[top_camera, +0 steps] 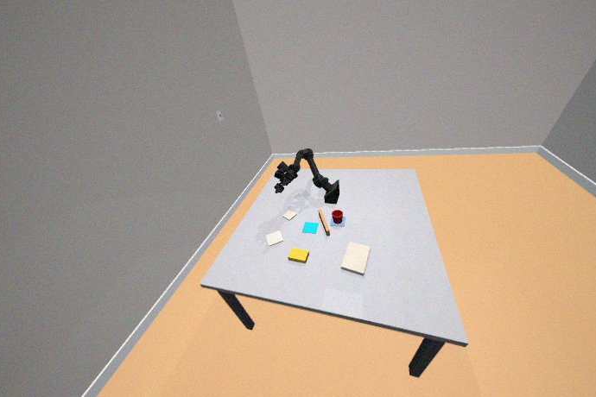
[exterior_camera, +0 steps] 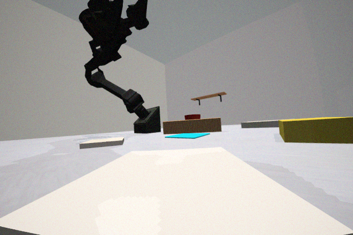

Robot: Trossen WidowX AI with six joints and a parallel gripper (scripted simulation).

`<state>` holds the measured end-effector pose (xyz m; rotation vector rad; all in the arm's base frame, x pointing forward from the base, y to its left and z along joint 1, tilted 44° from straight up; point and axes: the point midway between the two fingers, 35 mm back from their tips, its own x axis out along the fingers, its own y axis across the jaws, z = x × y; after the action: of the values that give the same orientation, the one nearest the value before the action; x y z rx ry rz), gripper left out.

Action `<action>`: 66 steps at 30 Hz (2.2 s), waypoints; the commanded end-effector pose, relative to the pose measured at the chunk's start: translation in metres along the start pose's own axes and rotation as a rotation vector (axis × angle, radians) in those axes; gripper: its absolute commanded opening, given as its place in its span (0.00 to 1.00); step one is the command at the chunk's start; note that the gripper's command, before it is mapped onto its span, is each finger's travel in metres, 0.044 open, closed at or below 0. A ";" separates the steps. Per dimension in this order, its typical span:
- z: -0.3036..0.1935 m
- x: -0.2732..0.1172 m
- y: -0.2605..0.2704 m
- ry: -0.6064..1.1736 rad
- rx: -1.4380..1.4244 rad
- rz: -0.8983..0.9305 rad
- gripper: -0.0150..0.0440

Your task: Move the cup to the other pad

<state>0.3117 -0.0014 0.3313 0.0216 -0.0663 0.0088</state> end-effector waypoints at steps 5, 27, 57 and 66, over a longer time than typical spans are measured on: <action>-0.070 0.026 0.027 0.300 0.204 0.015 0.71; -0.348 -0.106 0.093 1.110 0.190 -1.136 0.50; -0.371 -0.114 0.072 1.047 0.117 -1.209 0.50; -0.381 -0.115 0.062 1.046 0.117 -1.209 0.50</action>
<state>0.2231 0.0723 -0.0518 0.1775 1.0009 -1.1784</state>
